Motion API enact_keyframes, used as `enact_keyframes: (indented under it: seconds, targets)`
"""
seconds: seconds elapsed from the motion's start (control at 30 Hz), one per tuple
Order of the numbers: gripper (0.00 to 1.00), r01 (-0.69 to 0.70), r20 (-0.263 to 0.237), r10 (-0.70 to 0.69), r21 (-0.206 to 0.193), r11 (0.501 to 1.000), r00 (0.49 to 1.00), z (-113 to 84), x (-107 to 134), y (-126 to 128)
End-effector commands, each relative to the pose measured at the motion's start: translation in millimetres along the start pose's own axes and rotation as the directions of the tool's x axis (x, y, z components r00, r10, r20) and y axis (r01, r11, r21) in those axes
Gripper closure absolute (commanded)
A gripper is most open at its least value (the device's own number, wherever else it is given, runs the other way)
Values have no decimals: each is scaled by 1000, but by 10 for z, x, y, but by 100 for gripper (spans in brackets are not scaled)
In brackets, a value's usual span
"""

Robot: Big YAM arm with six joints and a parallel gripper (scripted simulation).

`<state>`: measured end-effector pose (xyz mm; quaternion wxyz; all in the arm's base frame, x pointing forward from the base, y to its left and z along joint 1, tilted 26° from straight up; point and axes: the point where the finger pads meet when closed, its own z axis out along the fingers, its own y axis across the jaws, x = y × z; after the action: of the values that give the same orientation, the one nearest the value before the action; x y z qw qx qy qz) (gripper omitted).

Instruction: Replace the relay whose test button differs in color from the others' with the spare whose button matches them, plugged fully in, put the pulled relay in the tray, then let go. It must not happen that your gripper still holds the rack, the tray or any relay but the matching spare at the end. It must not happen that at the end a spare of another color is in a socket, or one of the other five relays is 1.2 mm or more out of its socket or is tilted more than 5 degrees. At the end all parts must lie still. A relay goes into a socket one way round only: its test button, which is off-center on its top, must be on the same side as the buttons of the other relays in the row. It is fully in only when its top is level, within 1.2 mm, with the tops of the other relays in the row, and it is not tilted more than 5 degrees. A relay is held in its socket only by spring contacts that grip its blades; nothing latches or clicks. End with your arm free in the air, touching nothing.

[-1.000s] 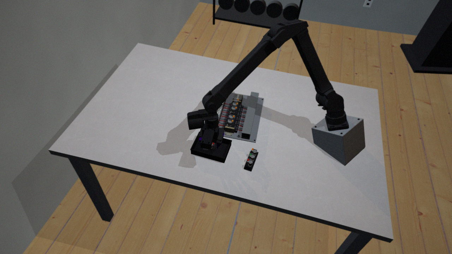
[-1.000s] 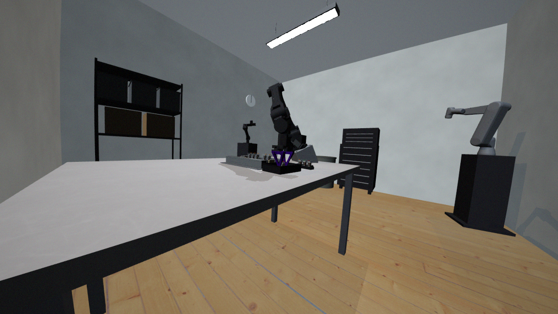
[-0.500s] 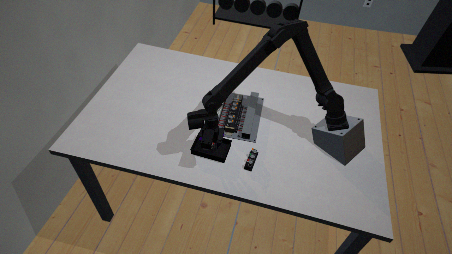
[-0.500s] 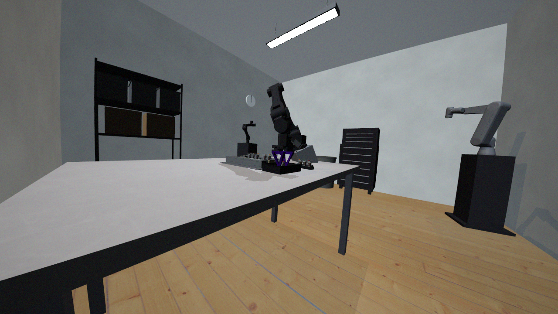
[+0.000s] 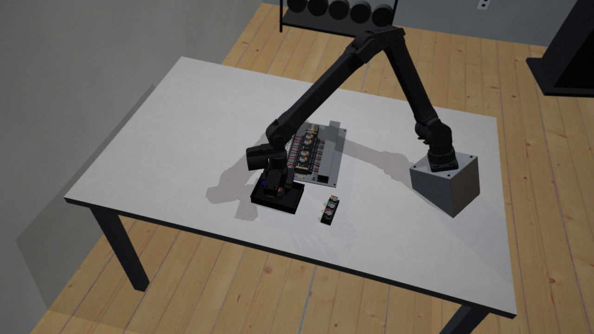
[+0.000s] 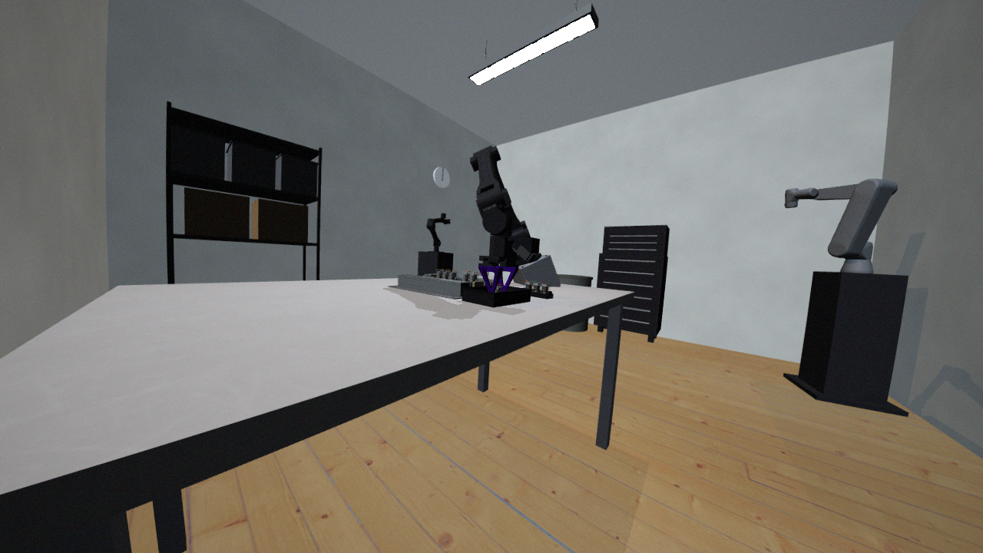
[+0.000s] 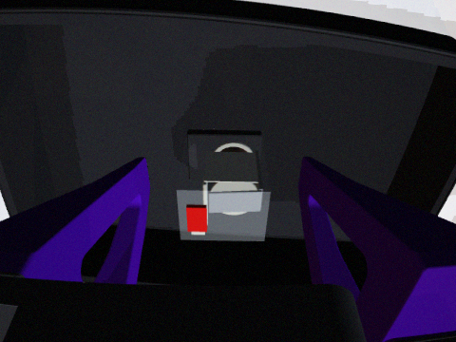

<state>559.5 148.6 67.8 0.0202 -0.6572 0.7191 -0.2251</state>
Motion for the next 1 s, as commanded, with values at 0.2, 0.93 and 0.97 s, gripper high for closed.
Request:
enact_keyframes:
  seconds: [0.2, 0.93, 0.97]
  targets:
    - [41, -12, 14, 11, 26, 1000, 1000, -106, 57, -143]
    - [41, -8, 17, 7, 27, 1000, 1000, -199, -3, -144]
    - [41, -8, 18, 8, 28, 1000, 1000, -210, -9, -147]
